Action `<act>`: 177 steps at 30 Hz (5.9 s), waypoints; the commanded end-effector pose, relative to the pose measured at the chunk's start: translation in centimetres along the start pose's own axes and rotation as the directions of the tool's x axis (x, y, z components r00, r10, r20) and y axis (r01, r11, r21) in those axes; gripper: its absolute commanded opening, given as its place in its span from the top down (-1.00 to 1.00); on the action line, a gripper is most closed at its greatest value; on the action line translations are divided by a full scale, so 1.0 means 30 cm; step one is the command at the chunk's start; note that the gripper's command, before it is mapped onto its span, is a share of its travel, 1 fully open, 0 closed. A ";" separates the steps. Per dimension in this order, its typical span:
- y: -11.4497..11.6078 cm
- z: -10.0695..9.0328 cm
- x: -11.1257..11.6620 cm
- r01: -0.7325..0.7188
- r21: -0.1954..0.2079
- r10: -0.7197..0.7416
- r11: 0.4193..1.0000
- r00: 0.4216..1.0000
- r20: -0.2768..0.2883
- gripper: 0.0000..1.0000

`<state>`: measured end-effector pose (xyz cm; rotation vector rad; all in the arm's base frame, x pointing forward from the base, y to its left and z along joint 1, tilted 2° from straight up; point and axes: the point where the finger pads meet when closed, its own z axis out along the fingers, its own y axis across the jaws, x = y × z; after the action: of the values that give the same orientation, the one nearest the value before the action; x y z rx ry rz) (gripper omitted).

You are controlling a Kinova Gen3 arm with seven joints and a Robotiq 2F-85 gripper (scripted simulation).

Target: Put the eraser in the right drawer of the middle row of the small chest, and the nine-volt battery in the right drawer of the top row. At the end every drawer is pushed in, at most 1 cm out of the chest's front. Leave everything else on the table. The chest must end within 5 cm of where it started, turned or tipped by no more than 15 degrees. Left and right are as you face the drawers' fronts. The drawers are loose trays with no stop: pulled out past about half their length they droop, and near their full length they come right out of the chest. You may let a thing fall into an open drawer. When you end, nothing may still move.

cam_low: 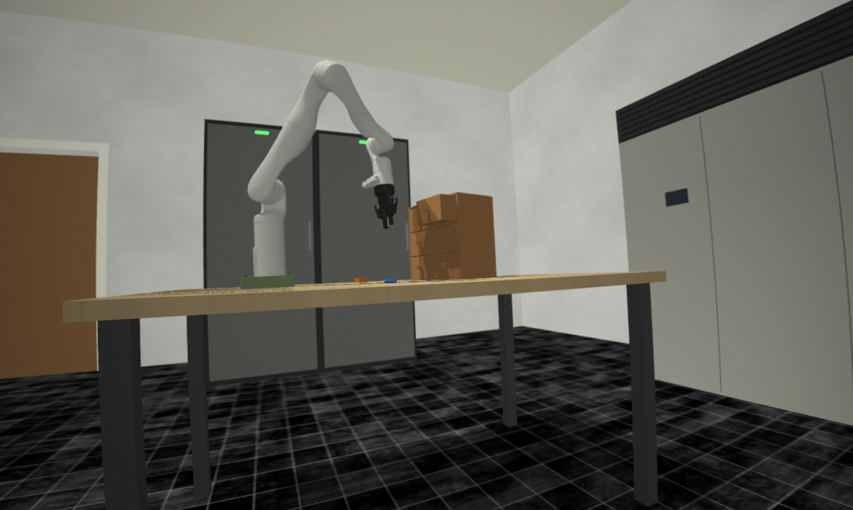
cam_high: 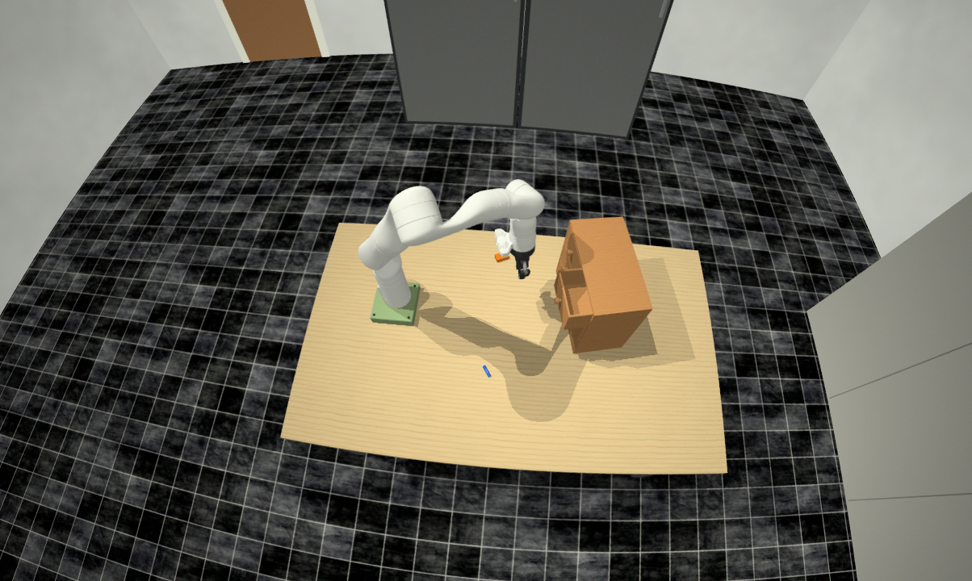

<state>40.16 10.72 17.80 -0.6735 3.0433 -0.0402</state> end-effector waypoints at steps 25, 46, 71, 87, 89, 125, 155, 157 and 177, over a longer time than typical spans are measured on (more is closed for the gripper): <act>0.638 0.359 0.073 0.196 -0.069 -0.198 0.978 0.980 -0.017 0.34; 0.647 0.364 0.078 0.199 -0.070 -0.200 0.978 0.980 -0.018 0.15; 0.653 0.440 0.079 0.198 -0.072 -0.200 0.978 0.980 -0.017 0.15; 0.661 0.535 0.079 0.198 -0.072 -0.200 0.978 0.980 -0.017 0.15; 0.661 0.536 0.079 0.198 -0.072 -0.200 0.978 0.980 -0.017 0.15; 0.661 0.537 0.078 0.198 -0.072 -0.200 0.978 0.980 -0.017 0.15; 0.665 0.595 0.080 0.198 -0.072 -0.200 0.978 0.980 -0.017 0.15; 0.666 0.602 0.080 0.198 -0.072 -0.200 0.978 0.980 -0.017 0.15; 0.667 0.619 0.080 0.198 -0.072 -0.200 0.978 0.980 -0.017 0.15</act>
<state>30.05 27.44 -1.48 -0.9884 3.0014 0.0547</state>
